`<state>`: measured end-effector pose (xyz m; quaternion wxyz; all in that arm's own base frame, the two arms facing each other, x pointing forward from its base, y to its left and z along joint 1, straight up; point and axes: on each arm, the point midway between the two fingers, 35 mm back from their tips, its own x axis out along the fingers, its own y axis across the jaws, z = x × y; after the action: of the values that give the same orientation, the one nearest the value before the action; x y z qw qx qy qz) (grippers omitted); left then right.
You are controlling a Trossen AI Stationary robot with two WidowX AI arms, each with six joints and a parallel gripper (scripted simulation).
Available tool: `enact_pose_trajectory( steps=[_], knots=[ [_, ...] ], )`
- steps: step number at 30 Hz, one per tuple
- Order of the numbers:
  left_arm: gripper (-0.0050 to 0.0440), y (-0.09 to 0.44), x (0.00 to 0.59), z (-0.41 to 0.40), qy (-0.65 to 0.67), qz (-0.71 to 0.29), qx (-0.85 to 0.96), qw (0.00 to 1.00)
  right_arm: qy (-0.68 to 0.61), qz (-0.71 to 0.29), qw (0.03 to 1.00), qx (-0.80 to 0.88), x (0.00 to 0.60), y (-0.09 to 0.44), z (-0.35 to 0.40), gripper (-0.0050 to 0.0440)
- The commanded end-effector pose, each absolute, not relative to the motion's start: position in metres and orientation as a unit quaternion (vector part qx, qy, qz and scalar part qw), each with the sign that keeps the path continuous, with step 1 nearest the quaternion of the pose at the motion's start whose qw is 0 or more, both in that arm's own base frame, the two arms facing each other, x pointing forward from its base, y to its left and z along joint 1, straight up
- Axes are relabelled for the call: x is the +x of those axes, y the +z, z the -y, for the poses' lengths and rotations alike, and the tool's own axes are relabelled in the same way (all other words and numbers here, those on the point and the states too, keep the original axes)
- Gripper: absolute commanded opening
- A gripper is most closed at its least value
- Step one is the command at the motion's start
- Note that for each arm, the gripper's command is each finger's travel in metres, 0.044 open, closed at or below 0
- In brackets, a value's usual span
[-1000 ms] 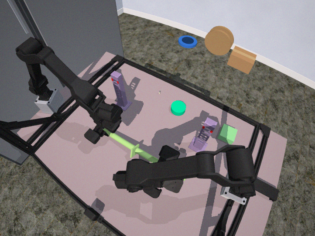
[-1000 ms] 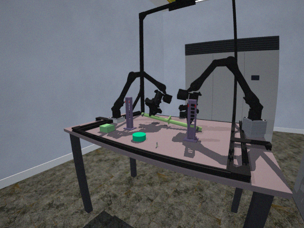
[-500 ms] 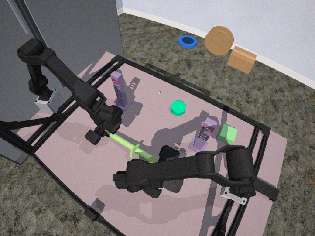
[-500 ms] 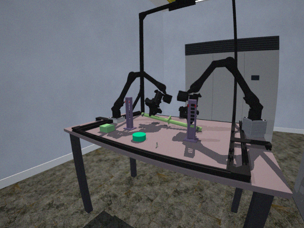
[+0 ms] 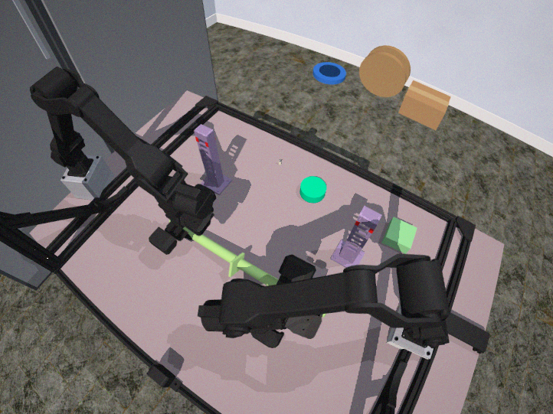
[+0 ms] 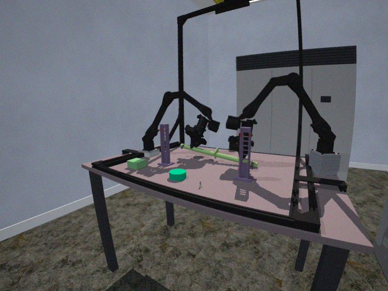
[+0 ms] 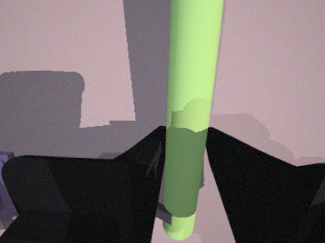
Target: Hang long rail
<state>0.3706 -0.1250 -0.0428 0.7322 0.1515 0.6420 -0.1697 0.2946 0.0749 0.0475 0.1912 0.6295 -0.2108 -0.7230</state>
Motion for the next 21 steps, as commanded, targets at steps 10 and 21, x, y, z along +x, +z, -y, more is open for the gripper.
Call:
enact_pose_trajectory(
  steps=[10,21],
  knots=[
    [0.0,-0.047,0.37,0.125,-0.172,-0.645,0.152,0.729,-0.72,0.214,0.195,0.631,0.295,0.048,-0.074,0.0],
    [0.0,-0.016,0.371,0.124,-0.162,-0.675,0.159,0.702,-0.693,0.221,0.185,0.661,0.293,0.049,-0.073,0.0]
  ],
)
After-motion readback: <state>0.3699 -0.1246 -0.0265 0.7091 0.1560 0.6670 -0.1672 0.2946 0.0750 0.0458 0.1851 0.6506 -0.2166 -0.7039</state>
